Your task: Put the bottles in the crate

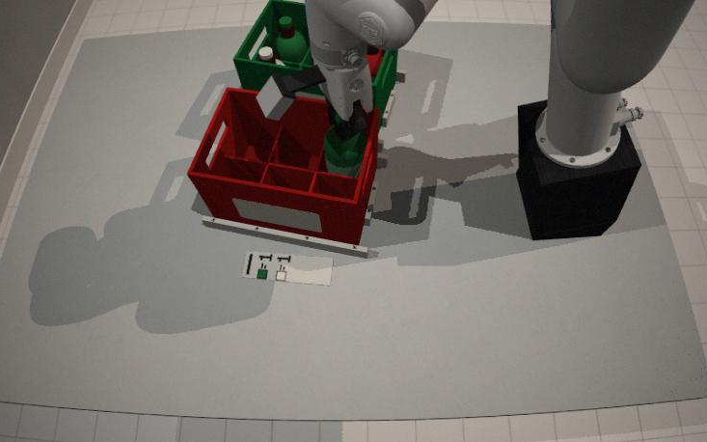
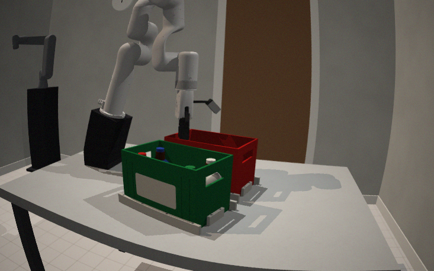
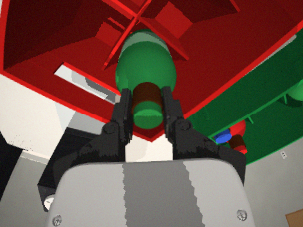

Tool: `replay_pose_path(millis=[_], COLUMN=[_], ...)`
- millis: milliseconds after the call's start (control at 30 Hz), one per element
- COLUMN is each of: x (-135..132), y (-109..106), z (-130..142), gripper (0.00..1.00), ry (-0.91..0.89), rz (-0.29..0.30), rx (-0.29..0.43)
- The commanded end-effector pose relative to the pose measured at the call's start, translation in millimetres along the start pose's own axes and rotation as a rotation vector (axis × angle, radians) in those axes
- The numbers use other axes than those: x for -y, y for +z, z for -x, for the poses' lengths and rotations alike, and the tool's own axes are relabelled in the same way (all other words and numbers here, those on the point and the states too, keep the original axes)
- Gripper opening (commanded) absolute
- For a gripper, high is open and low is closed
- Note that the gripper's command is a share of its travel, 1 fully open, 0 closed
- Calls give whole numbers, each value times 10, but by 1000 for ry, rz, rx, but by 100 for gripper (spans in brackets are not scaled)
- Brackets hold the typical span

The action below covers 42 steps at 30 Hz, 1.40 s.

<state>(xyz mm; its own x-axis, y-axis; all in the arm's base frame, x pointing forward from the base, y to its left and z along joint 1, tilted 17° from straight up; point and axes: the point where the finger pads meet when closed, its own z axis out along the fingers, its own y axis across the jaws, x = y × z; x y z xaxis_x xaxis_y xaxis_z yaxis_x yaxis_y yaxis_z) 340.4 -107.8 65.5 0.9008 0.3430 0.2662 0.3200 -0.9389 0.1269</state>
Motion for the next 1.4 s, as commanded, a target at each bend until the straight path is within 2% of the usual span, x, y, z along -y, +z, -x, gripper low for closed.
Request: replay_pose_path(millis=[0,733,1367], x=[-8,-8,-8], y=[-6,-6,78], z=[-10,-9,-9], gripper=[0,0,0], ry=[0,0,0], rz=[2,2,2], rx=[-3,-3,-2])
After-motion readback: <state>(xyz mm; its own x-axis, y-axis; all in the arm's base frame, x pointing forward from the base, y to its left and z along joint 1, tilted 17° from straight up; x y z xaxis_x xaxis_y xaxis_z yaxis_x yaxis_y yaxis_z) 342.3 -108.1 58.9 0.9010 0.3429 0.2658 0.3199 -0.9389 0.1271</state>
